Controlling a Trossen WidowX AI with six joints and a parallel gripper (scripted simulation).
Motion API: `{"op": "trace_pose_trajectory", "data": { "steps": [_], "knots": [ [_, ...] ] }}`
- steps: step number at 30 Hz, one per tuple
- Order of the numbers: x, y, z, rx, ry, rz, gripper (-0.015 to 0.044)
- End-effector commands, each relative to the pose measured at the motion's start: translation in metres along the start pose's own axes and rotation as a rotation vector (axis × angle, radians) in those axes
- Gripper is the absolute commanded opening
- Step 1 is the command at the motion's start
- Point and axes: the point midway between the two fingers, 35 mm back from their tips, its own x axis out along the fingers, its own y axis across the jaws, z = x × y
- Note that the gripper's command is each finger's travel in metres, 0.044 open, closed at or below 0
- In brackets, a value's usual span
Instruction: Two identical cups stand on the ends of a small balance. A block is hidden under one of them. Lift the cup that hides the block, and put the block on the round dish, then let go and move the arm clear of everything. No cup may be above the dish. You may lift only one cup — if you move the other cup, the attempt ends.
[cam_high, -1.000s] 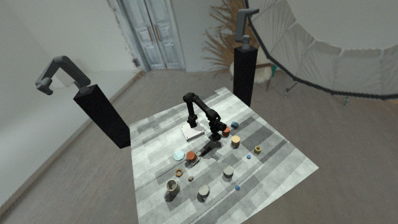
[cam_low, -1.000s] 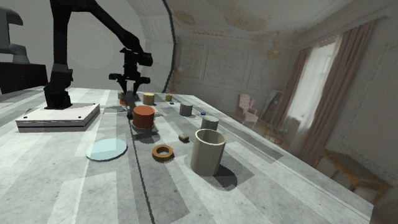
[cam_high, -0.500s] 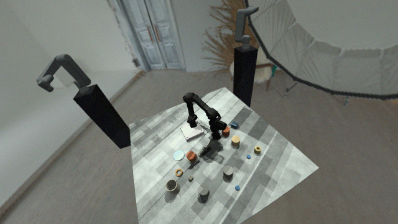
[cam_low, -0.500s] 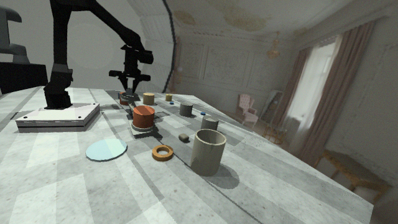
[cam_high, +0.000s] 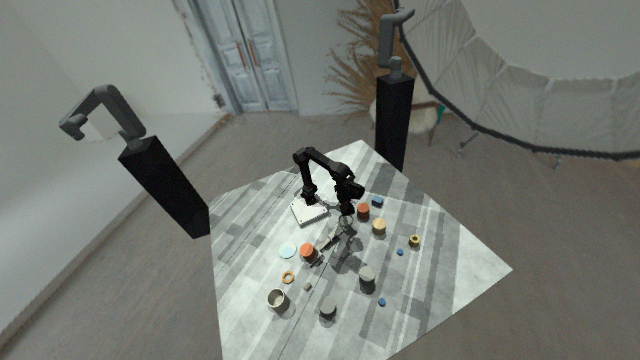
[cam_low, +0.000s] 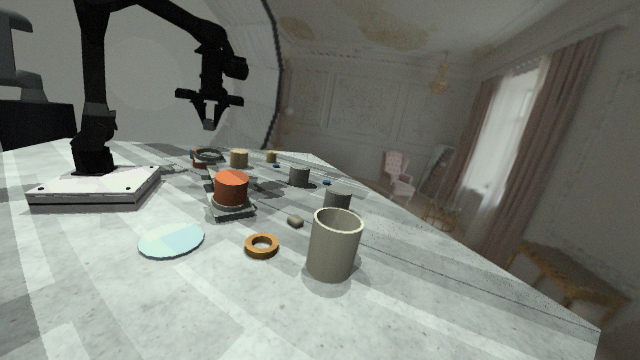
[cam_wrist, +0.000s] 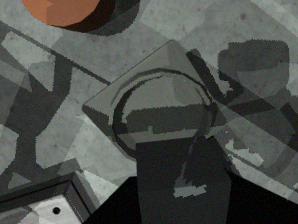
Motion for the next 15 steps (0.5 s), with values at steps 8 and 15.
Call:
{"op": "trace_pose_trajectory", "data": {
  "steps": [8, 15],
  "knots": [
    [-0.004, -0.012, -0.012, 0.009, -0.010, -0.007, 0.0000],
    [0.004, -0.035, -0.036, 0.021, -0.016, -0.014, 0.0000]
  ]
}}
